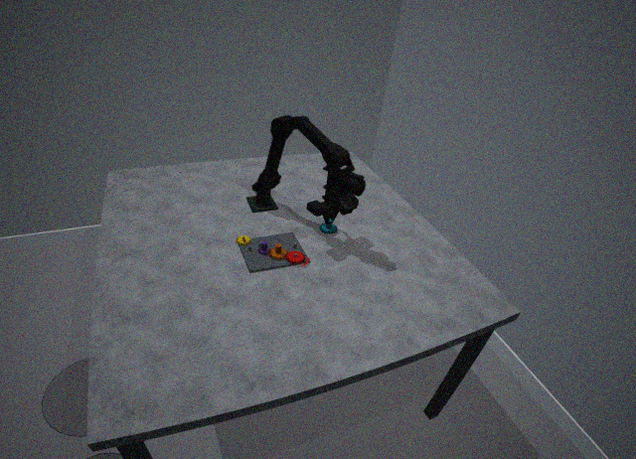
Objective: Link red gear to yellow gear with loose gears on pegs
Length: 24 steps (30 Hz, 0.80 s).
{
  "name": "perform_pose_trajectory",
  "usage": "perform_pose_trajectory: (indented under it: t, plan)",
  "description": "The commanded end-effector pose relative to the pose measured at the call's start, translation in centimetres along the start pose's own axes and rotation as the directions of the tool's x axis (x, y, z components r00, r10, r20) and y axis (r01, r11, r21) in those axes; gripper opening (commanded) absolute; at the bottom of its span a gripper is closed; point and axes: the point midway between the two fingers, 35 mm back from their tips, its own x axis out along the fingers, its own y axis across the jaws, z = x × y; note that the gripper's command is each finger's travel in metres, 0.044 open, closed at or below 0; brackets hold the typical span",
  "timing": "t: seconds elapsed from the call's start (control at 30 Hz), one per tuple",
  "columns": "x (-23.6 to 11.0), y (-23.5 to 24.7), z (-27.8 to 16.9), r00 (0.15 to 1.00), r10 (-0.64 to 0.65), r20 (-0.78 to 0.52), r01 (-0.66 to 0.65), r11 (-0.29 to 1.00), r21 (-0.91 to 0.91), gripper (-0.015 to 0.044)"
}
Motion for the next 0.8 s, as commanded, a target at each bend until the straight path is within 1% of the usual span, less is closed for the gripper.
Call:
perform_pose_trajectory:
  t: [0.0, 0.77]
  plan:
    - [-0.9, 0.0, 0.2, 1.0, -0.003, 0.005, 0.003, 1.0, -0.006, 0.0]
    - [-5.5, -0.1, 0.0, 1.0, -0.003, -0.004, 0.003, 1.0, -0.025, 0.0]
